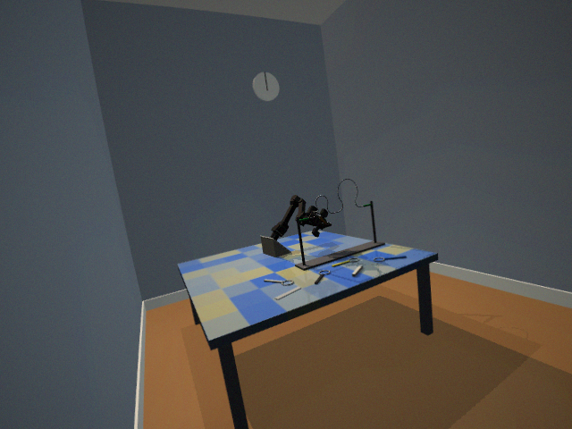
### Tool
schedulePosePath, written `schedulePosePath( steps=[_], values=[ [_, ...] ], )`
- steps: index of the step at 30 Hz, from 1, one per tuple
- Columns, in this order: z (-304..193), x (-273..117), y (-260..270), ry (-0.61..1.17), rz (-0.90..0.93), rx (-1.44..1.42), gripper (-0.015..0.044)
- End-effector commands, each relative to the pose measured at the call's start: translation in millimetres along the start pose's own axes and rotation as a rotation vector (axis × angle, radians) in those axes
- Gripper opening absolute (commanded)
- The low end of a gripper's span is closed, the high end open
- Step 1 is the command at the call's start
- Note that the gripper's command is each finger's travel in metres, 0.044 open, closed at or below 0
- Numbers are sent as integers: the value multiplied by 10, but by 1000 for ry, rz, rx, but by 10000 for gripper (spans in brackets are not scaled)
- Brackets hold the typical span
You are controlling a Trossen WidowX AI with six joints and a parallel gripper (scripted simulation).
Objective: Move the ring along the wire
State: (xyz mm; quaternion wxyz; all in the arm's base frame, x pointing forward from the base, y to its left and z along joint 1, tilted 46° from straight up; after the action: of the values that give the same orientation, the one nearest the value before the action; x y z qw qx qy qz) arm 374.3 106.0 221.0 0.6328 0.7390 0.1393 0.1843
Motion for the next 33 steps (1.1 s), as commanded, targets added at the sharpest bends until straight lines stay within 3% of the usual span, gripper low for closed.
schedulePosePath(
  steps=[1,33],
  values=[
    [15,-15,-150,7,-39,-60,-150],
    [377,-270,-972,59,-274,-572,-150]
  ],
)
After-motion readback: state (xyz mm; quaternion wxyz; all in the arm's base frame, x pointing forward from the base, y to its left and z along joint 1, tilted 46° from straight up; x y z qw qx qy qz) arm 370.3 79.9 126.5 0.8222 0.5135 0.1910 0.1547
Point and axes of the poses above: the point midway between the two fingers, 35 mm back from their tips, its own x axis out along the fingers, its own y axis across the jaws, z = x × y, the point moved 1 cm from there along -x, back along the fingers, and after that the axes turned 4 degrees about x, right-handed, at the moved point
